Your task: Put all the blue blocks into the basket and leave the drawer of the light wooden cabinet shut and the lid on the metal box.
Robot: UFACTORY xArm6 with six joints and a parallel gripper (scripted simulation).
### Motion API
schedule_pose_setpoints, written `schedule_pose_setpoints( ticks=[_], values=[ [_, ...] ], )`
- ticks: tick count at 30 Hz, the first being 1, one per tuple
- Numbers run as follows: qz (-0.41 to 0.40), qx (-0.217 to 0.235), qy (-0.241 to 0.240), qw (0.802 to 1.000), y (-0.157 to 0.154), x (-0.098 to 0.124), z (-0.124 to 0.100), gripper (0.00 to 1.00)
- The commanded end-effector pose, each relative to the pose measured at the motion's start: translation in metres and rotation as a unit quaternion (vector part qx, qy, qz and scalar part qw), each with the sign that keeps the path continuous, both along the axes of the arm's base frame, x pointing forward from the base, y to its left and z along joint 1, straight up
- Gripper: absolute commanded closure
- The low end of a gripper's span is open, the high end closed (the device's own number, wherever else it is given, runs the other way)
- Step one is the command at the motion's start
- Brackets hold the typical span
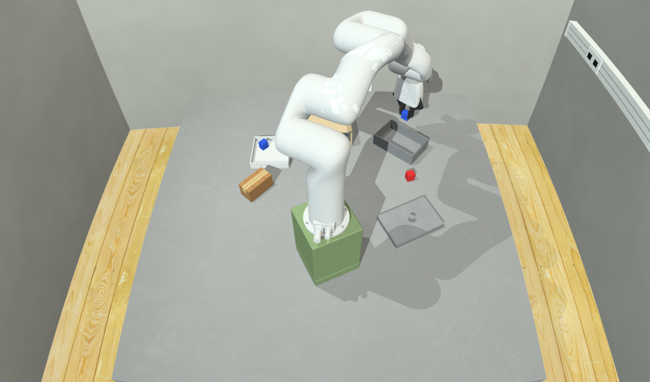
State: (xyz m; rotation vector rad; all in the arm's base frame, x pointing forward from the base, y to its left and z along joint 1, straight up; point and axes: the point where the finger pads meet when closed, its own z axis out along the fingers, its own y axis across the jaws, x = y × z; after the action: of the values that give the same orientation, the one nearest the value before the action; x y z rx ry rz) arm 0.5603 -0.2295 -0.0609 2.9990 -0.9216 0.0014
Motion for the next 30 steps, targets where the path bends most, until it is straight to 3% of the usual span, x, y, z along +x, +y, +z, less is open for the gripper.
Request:
schedule_pose_setpoints(
  ticks=[1, 23, 30],
  values=[
    [0.0, -0.001, -0.002, 1.0, 0.0, 0.001, 0.019, 1.0],
    [-0.003, -0.001, -0.002, 1.0, 0.001, 0.001, 0.034, 1.0],
    [-0.045, -0.001, -0.002, 0.999, 0.028, 0.007, 0.034, 1.0]
  ],
)
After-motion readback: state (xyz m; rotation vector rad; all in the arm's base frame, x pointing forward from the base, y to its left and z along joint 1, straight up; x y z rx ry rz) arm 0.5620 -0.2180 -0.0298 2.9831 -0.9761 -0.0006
